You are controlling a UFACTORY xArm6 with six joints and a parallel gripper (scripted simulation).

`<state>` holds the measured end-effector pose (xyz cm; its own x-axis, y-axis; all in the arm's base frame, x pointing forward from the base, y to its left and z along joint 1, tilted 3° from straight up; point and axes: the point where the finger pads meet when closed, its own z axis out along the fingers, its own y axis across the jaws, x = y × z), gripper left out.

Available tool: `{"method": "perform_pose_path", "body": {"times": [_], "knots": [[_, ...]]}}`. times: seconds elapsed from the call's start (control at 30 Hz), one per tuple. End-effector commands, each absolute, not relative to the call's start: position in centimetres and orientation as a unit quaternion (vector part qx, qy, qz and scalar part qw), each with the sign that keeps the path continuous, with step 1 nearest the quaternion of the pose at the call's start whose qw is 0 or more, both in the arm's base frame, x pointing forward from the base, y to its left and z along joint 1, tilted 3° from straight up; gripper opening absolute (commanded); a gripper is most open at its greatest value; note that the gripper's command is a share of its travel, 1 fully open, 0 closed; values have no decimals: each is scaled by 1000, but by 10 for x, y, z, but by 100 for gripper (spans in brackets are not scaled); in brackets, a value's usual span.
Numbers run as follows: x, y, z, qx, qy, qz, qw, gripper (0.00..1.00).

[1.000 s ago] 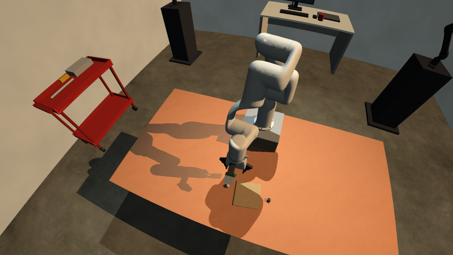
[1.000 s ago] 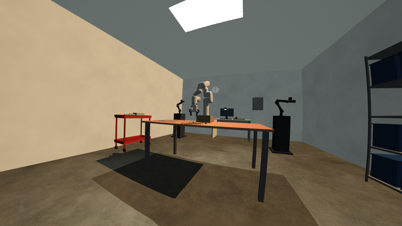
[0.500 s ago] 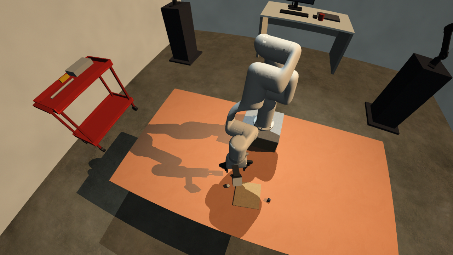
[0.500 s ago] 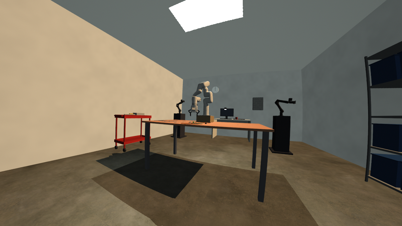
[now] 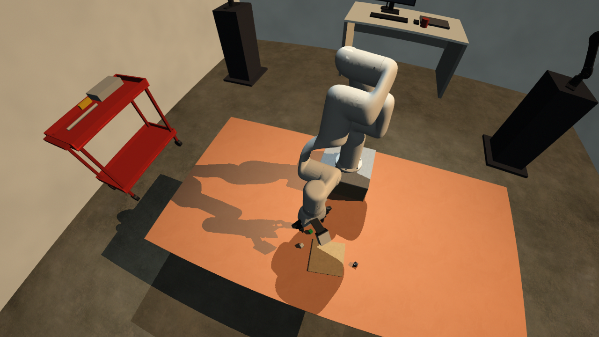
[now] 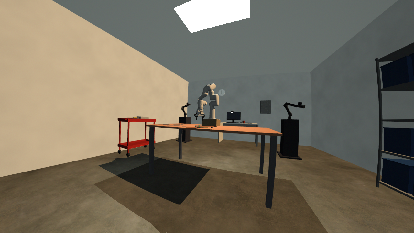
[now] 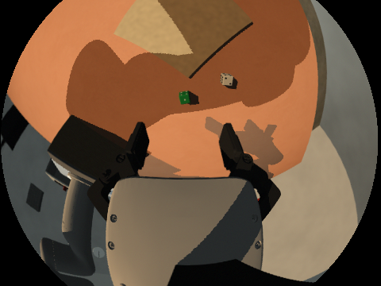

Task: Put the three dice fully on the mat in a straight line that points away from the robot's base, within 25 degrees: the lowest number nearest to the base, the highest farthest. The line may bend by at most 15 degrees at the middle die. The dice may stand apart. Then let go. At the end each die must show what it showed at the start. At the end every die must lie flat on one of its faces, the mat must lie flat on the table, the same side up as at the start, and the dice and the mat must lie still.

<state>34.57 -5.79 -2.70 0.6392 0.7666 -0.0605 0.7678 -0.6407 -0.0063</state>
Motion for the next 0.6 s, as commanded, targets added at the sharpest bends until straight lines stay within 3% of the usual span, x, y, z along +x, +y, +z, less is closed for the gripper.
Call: {"method": "perform_pose_path", "body": {"times": [0.0,0.37,0.4,0.57], "knots": [[347,-58,-28,875,484,-22,-3,100],[347,-58,-30,856,517,-22,-3,100],[347,-58,-30,856,517,-22,-3,31],[347,-58,-30,856,517,-22,-3,31]]}}
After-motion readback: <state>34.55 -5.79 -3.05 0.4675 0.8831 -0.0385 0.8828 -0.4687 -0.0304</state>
